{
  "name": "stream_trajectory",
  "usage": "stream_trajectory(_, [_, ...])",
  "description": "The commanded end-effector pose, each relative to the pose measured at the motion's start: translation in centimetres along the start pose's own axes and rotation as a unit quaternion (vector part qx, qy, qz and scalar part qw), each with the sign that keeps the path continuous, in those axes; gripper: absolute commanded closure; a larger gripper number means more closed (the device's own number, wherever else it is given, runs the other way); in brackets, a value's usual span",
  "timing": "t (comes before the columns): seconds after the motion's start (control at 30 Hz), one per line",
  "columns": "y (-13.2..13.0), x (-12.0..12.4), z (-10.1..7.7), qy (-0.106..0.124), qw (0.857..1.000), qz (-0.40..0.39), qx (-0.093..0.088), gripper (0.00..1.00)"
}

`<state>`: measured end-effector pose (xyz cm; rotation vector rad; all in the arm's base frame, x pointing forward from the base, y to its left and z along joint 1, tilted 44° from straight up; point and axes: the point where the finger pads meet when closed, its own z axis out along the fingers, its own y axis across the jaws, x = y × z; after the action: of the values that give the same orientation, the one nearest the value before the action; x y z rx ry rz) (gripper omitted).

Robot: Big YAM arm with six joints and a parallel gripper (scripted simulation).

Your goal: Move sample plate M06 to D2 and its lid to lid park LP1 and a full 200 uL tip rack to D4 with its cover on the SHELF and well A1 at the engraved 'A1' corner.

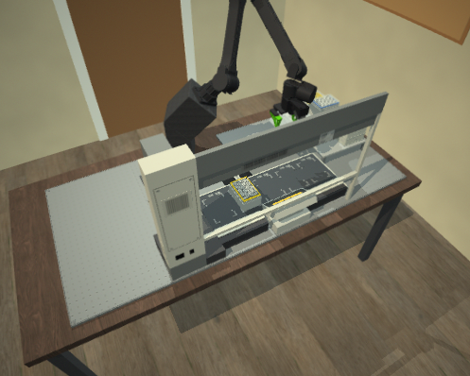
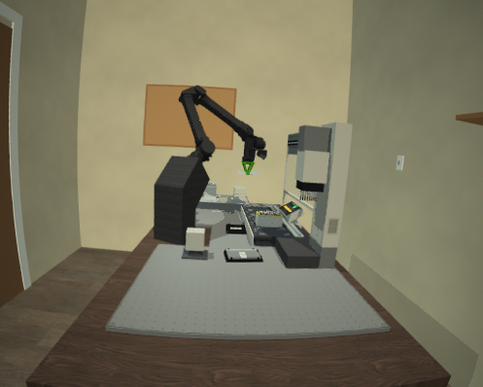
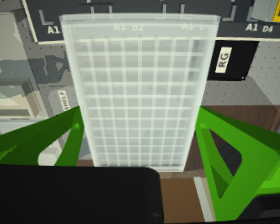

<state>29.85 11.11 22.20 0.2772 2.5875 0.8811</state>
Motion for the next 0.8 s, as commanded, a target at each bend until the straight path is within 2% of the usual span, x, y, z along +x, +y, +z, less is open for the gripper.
stream_trajectory(0.0, [1.8,-2.4,-1.7,-0.033,0.999,-0.026,-0.012,1.0])
stream_trajectory(0.77, [1.1,-7.0,-1.5,-0.021,1.0,-0.016,-0.005,1.0])
